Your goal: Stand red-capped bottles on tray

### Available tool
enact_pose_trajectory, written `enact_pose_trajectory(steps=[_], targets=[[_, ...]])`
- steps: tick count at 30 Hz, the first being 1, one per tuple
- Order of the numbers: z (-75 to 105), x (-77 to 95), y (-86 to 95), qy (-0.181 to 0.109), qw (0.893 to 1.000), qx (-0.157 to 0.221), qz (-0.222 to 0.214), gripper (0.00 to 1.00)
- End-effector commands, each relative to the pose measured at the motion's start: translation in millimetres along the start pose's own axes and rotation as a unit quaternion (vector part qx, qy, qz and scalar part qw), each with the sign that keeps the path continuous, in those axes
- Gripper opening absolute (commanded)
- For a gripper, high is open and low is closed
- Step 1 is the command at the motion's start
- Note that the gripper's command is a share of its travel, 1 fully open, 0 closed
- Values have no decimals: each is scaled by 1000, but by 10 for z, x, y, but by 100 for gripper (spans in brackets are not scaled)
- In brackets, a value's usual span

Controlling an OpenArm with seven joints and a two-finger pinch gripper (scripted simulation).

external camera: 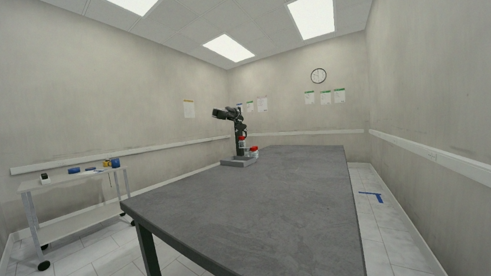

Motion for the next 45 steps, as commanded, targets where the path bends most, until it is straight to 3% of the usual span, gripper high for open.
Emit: enact_pose_trajectory(steps=[1, 13, 20, 22, 27, 35, 45], targets=[[16, 7, 11, -3, 1000, 2, -26, 0], [19, 10, 12, -2, 988, 4, -153, 0], [22, 11, 13, -2, 972, 5, -237, 0], [22, 11, 13, -2, 972, 5, -237, 0], [23, 12, 14, -1, 958, 6, -287, 0], [24, 13, 15, -1, 947, 6, -321, 0], [-7, 18, -52, 1, 948, 1, -320, 0]])
Point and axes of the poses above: the point where the finger pads meet when closed, its own z axis back along the fingers, its own y axis across the jaws, x = y × z, the point moved 8 cm from there along z, back along the fingers, and after that the axes turned 4 degrees about z, right-handed, at the moved point
